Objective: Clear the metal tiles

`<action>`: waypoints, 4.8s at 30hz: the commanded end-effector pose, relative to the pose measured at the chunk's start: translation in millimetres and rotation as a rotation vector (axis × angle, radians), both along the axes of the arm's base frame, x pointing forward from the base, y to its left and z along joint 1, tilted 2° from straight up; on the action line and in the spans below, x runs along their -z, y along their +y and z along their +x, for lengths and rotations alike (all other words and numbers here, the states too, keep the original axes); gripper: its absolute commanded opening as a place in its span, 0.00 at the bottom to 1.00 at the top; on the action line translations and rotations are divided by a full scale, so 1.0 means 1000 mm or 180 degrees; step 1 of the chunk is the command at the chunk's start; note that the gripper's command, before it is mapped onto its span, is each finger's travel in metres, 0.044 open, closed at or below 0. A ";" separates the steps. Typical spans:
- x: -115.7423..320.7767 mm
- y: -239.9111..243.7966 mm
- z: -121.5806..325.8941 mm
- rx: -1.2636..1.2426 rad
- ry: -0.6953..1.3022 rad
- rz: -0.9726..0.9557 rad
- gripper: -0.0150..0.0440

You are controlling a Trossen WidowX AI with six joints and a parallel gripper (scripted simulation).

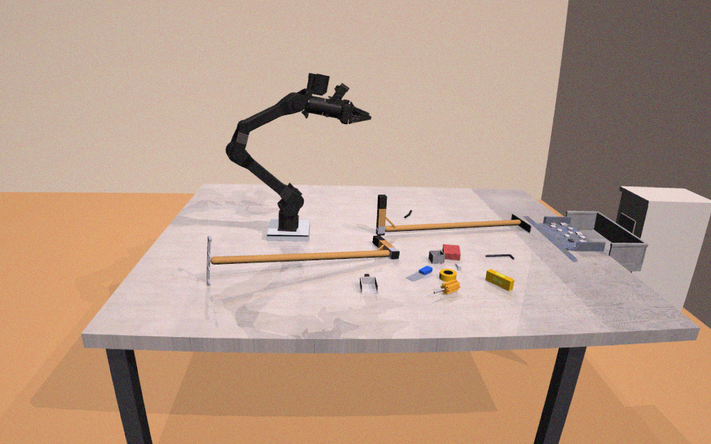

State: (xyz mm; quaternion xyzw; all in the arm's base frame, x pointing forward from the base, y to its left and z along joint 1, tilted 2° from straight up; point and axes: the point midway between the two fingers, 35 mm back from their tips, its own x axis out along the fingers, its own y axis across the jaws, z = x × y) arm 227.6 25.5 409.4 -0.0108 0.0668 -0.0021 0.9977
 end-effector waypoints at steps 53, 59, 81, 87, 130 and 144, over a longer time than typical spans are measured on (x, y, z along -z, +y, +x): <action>0.047 0.041 0.135 -0.0307 0.1315 -0.0525 1.00; 0.055 0.044 0.149 -0.0336 0.1451 -0.0549 1.00; 0.093 0.052 0.195 -0.0443 0.1955 -0.0612 1.00; 0.106 0.054 0.207 -0.0472 0.2093 -0.0622 1.00; 0.217 0.057 0.275 -0.0688 0.3086 -0.0599 1.00; 0.260 0.055 0.289 -0.0758 0.3410 -0.0556 1.00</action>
